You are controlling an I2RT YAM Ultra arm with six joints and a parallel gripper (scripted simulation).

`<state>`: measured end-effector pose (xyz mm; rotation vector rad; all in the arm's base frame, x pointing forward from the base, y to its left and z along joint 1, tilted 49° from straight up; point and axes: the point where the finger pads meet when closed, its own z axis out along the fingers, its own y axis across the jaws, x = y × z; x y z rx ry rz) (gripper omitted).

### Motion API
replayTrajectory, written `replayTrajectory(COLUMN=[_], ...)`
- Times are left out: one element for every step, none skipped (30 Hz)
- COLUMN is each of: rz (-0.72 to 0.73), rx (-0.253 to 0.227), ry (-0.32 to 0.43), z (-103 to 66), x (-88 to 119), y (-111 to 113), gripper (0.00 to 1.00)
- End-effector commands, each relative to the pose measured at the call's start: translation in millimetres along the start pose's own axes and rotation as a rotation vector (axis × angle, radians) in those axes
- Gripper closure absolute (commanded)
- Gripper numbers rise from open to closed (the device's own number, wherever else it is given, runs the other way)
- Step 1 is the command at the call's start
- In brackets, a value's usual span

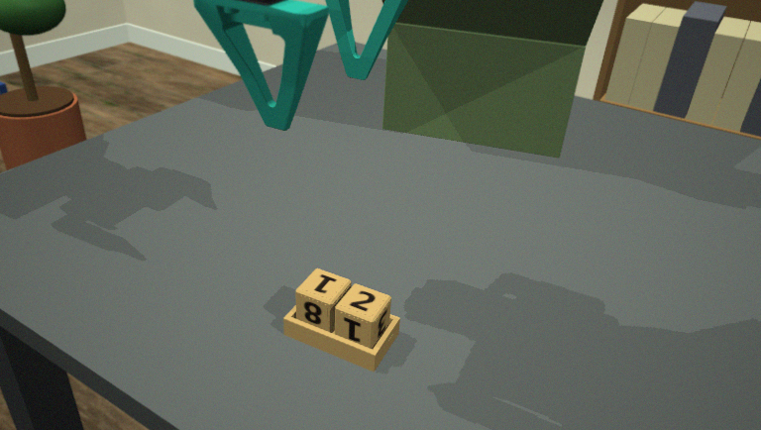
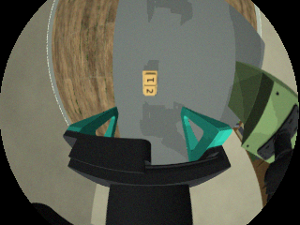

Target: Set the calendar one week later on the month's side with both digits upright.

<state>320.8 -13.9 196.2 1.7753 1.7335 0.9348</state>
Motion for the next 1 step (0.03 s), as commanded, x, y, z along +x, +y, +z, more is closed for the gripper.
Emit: replayTrajectory(rz=[0.000], rx=[-0.004], ry=[-0.003], z=[-2.6], x=[-0.5], y=[1.1], gripper=[0.00])
